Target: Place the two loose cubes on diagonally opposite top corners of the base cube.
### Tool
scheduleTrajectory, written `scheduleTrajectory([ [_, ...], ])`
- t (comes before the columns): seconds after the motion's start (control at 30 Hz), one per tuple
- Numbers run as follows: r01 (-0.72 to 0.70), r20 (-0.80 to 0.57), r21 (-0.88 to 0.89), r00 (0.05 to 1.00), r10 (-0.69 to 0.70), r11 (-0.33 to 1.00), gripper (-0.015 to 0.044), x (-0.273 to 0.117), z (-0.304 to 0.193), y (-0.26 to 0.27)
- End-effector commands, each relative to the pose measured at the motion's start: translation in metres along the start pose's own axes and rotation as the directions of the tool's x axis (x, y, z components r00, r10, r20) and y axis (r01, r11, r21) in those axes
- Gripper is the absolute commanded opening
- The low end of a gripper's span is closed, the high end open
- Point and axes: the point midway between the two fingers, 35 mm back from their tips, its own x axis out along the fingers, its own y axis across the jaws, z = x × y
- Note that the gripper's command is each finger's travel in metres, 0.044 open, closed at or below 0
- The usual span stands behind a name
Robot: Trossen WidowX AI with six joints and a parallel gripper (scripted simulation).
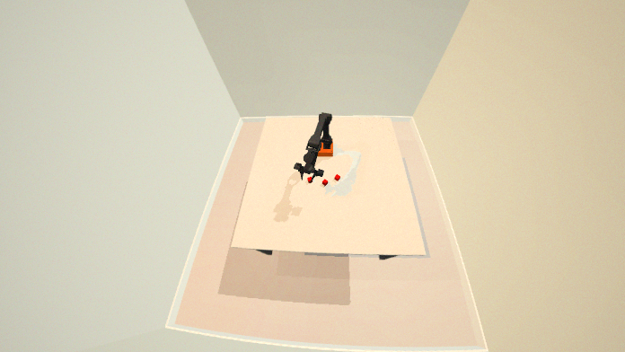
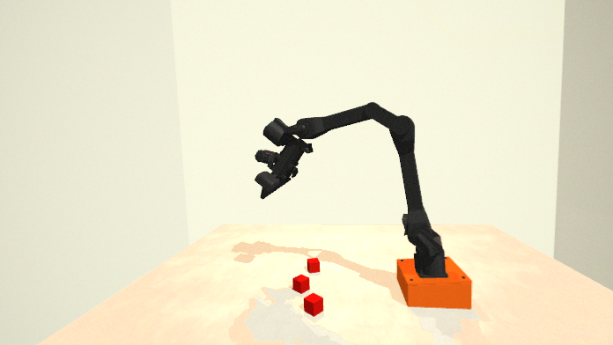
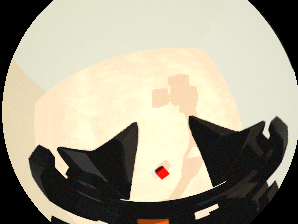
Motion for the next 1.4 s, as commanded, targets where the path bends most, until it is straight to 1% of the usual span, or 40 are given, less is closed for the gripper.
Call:
scheduleTrajectory([
  [0.0, 0.007, -0.147, 0.196, 0.989, 0.022, 0.981, 0.0265, 0.016, -0.037, -0.004],
  [0.13, 0.084, -0.299, 0.416, 0.953, 0.050, 0.906, 0.0265, 0.022, -0.076, -0.010],
  [0.27, 0.218, -0.442, 0.591, 0.893, 0.085, 0.777, 0.0265, 0.023, -0.114, -0.014],
  [0.37, 0.347, -0.539, 0.677, 0.834, 0.117, 0.649, 0.0265, 0.020, -0.142, -0.016],
  [0.47, 0.455, -0.608, 0.711, 0.780, 0.145, 0.536, 0.0265, 0.016, -0.162, -0.017],
  [0.7, 0.463, -0.613, 0.712, 0.776, 0.147, 0.527, 0.0265, 0.017, -0.164, -0.017],
  [0.97, 0.463, -0.613, 0.712, 0.776, 0.147, 0.527, 0.0265, 0.063, -0.200, -0.008],
  [1.37, 0.463, -0.613, 0.712, 0.776, 0.147, 0.527, 0.0265, 0.075, -0.211, -0.006],
])
